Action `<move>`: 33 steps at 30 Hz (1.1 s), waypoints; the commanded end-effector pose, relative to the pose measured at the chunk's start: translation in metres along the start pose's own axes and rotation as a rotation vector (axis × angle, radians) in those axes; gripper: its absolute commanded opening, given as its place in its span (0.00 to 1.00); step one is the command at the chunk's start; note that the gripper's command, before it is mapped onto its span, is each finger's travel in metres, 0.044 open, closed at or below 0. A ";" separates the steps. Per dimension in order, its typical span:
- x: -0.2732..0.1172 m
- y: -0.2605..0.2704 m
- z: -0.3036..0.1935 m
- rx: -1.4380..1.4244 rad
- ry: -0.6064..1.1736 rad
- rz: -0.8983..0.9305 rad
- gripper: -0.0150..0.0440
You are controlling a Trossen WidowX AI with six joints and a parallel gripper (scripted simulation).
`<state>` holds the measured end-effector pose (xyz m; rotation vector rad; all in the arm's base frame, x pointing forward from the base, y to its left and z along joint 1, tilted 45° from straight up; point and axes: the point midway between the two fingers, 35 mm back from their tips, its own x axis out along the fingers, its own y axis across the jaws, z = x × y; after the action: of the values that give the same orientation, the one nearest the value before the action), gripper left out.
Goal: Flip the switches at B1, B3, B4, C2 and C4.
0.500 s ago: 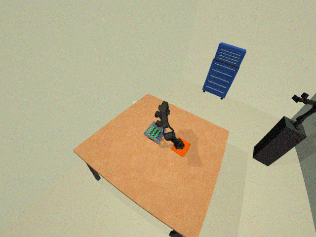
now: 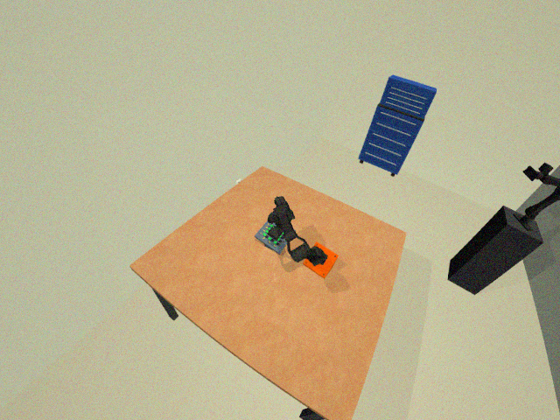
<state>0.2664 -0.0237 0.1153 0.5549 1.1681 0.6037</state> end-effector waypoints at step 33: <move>0.061 0.003 -0.001 0.009 -0.035 0.007 0.25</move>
<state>0.2811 0.0207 0.0766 0.5696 1.1368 0.5944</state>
